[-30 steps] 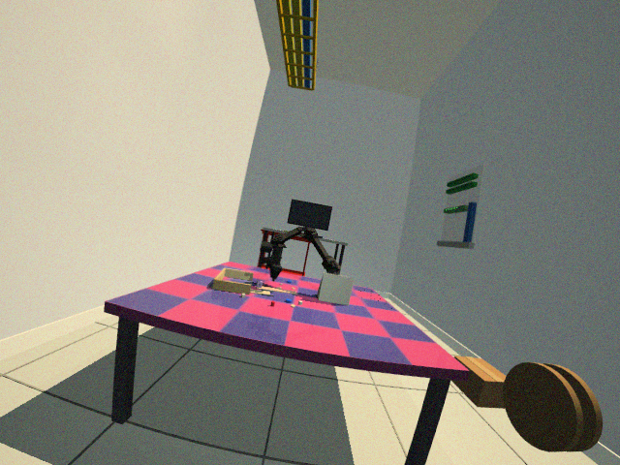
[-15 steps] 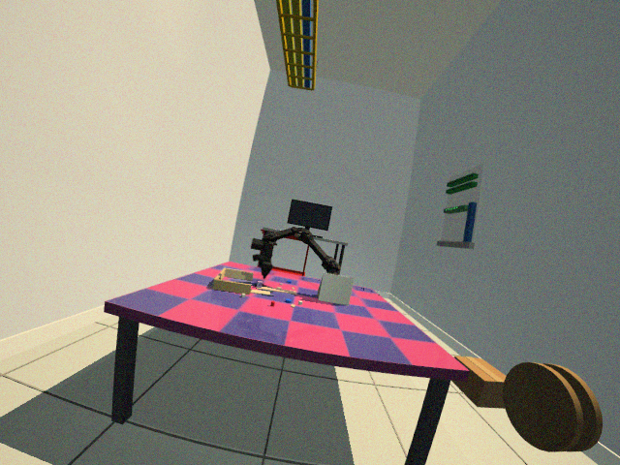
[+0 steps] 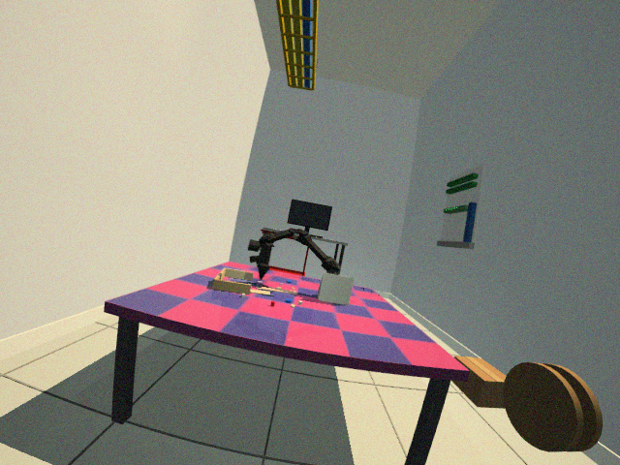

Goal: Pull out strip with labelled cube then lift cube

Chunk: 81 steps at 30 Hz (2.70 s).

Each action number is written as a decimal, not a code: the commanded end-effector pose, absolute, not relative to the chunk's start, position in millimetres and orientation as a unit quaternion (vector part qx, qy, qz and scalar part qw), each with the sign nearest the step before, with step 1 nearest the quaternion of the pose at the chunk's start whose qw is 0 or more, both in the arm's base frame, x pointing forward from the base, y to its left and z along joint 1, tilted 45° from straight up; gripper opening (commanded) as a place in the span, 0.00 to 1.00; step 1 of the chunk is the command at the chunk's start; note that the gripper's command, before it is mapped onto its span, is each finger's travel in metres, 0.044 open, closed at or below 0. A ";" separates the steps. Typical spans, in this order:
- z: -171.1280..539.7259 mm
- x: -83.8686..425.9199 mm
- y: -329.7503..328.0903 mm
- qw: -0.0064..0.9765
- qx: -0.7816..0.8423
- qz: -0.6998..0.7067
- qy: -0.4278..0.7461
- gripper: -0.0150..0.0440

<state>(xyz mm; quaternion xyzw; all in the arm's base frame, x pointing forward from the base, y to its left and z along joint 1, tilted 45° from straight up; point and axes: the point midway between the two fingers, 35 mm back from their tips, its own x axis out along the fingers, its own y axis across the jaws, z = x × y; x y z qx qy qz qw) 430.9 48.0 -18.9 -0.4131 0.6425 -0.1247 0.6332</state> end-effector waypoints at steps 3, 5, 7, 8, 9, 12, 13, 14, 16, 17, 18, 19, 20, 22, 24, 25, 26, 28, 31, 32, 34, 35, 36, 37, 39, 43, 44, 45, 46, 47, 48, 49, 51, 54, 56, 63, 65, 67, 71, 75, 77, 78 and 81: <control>-27.7 432.0 39.7 0.630 -0.415 -0.125 0.644 0.68; -30.0 432.5 37.4 0.630 -0.415 -0.125 0.644 0.68; -32.3 433.0 35.1 0.630 -0.416 -0.125 0.644 0.68; -33.4 433.2 33.9 0.630 -0.416 -0.125 0.644 0.68; -34.5 433.4 32.8 0.630 -0.416 -0.125 0.644 0.68; -37.9 434.0 29.2 0.630 -0.416 -0.125 0.644 0.68; -39.0 434.2 28.0 0.630 -0.416 -0.125 0.644 0.68; -40.1 434.4 26.9 0.630 -0.416 -0.125 0.644 0.68; -42.3 434.7 24.5 0.630 -0.416 -0.125 0.644 0.68; -43.4 434.9 23.3 0.630 -0.416 -0.125 0.644 0.68; -44.5 435.1 22.1 0.630 -0.416 -0.125 0.644 0.68; -45.6 435.2 20.9 0.630 -0.416 -0.125 0.644 0.68; -46.7 435.3 19.7 0.630 -0.416 -0.126 0.644 0.68; -48.7 435.6 17.6 0.630 -0.416 -0.126 0.644 0.68; -49.4 435.7 16.8 0.630 -0.416 -0.126 0.644 0.68; -49.4 435.7 16.8 0.630 -0.416 -0.126 0.644 0.68; -49.4 435.7 16.8 0.630 -0.416 -0.126 0.644 0.68; -48.0 435.6 18.5 0.631 -0.413 -0.125 0.644 0.59; -48.0 435.6 18.5 0.631 -0.413 -0.125 0.644 0.49; -48.0 435.6 18.5 0.631 -0.413 -0.125 0.644 0.48; -48.0 435.6 18.5 0.631 -0.413 -0.125 0.644 0.45; -48.0 435.6 18.5 0.631 -0.413 -0.125 0.644 0.44; -48.0 435.6 18.5 0.631 -0.413 -0.125 0.644 0.43; -48.0 435.6 18.5 0.631 -0.413 -0.125 0.644 0.42; -48.0 435.6 18.5 0.631 -0.413 -0.125 0.644 0.33; -43.4 426.1 22.7 0.631 -0.413 -0.125 0.644 0.25; -41.6 422.2 24.3 0.631 -0.414 -0.125 0.644 0.25; -39.8 418.2 25.8 0.631 -0.414 -0.125 0.645 0.25; -38.0 414.2 27.2 0.631 -0.414 -0.124 0.645 0.25; -36.2 410.1 28.6 0.631 -0.414 -0.124 0.645 0.25; -34.5 406.1 29.9 0.630 -0.414 -0.124 0.645 0.25; -32.8 402.0 31.2 0.630 -0.414 -0.124 0.645 0.25; -29.4 393.6 33.5 0.630 -0.415 -0.124 0.645 0.25; -24.6 380.9 36.5 0.629 -0.415 -0.124 0.645 0.25; -21.8 373.1 38.1 0.629 -0.416 -0.124 0.645 0.25; -21.0 362.0 37.6 0.629 -0.416 -0.124 0.645 0.25; -21.1 355.2 36.7 0.629 -0.416 -0.124 0.645 0.25; -21.4 348.4 35.7 0.628 -0.416 -0.124 0.646 0.25; -21.8 334.5 33.4 0.628 -0.416 -0.124 0.646 0.25; -22.4 320.2 30.7 0.628 -0.416 -0.124 0.646 0.25; -22.7 313.0 29.1 0.628 -0.416 -0.124 0.646 0.25; -22.9 309.4 28.3 0.627 -0.416 -0.124 0.646 0.25; -23.1 304.2 27.1 0.627 -0.416 -0.124 0.646 0.25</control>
